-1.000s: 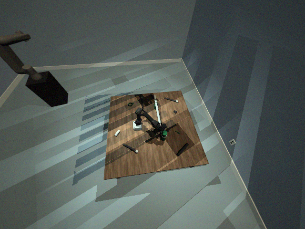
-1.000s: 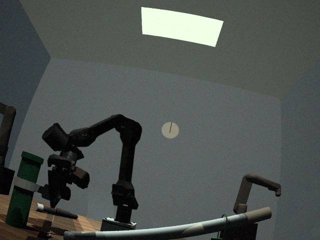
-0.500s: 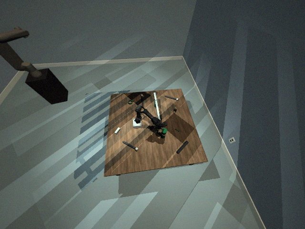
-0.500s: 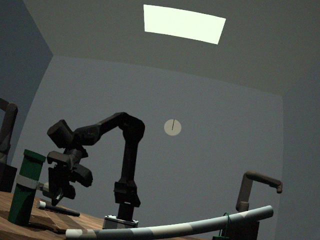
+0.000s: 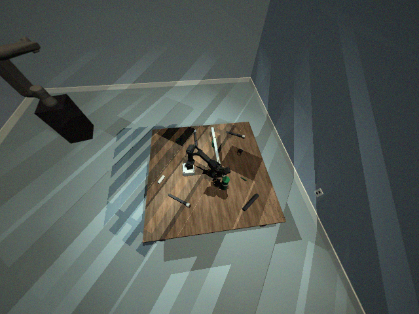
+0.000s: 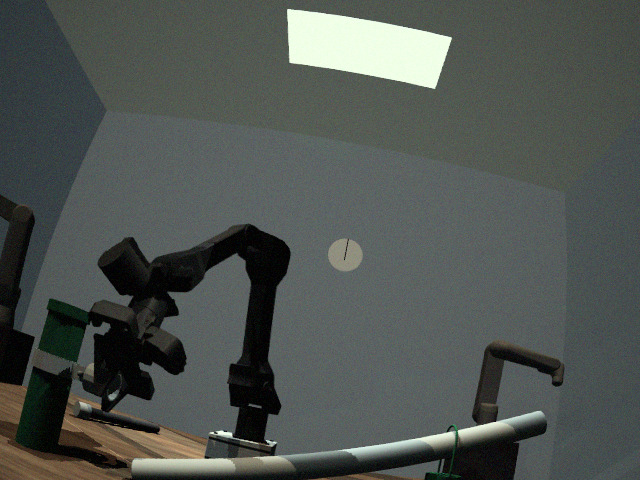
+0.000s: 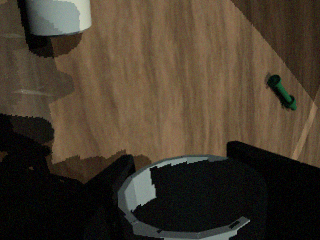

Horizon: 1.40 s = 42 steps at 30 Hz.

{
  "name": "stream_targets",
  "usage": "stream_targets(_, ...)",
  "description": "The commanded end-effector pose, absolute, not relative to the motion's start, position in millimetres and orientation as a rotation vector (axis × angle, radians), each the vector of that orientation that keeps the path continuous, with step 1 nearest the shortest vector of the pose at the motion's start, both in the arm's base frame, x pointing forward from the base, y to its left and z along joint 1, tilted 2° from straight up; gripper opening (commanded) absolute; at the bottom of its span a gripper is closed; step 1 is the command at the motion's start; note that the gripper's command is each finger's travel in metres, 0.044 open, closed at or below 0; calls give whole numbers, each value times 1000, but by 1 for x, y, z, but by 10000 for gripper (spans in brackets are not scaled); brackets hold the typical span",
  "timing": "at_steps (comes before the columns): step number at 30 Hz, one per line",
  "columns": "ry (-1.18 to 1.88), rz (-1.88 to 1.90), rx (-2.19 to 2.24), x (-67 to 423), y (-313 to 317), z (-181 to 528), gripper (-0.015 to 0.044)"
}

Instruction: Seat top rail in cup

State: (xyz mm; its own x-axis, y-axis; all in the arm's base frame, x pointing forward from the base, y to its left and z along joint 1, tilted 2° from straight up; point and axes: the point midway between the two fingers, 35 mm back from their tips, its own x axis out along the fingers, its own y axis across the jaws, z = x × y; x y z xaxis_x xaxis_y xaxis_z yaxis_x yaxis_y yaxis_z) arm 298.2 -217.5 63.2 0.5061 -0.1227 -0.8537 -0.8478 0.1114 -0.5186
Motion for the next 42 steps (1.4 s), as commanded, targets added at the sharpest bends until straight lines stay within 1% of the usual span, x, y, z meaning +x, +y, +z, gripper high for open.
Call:
stream_targets(1, 922, 679, -1386, 296, -217, 62, 0)
stream_targets(18, 911, 686, -1392, 296, -217, 63, 0)
stream_targets(28, 911, 686, -1392, 296, -217, 64, 263)
stream_targets(35, 918, 680, -1385, 300, -197, 82, 440)
stream_targets(42, 925, 672, -1378, 302, -175, 101, 440)
